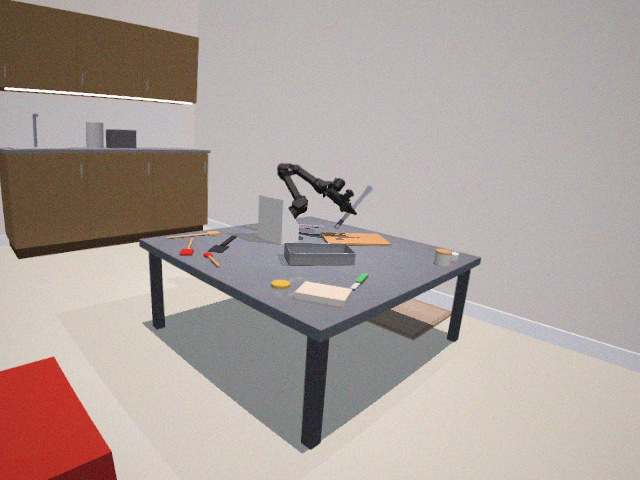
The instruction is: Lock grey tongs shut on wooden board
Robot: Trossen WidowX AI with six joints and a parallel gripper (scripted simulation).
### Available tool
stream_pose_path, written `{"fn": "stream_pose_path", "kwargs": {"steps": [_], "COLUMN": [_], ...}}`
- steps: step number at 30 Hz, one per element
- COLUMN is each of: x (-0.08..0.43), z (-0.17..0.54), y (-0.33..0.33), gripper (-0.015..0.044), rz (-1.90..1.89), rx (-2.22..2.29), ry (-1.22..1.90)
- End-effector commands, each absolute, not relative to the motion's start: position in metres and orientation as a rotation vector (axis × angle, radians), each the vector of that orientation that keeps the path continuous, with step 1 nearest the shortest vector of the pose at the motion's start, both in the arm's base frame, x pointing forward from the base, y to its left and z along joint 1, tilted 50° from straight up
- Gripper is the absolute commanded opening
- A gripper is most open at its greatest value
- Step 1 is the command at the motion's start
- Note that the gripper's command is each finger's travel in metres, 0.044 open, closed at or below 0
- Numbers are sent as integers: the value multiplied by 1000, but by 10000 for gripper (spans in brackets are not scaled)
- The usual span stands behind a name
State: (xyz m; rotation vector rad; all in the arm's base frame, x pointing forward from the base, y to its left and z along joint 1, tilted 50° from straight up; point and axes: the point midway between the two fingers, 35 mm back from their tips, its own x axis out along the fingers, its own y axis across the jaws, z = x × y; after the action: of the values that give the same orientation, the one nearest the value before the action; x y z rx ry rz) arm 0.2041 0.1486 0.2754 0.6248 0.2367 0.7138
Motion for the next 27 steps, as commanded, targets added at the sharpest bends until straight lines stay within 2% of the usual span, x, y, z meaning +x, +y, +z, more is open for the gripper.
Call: {"fn": "stream_pose_path", "kwargs": {"steps": [1,27], "x": [205,209], "z": [277,275], "y": [148,152], "gripper": [-150,-150], "rz": [708,710], "rx": [633,576], "ry": [230,298]}}
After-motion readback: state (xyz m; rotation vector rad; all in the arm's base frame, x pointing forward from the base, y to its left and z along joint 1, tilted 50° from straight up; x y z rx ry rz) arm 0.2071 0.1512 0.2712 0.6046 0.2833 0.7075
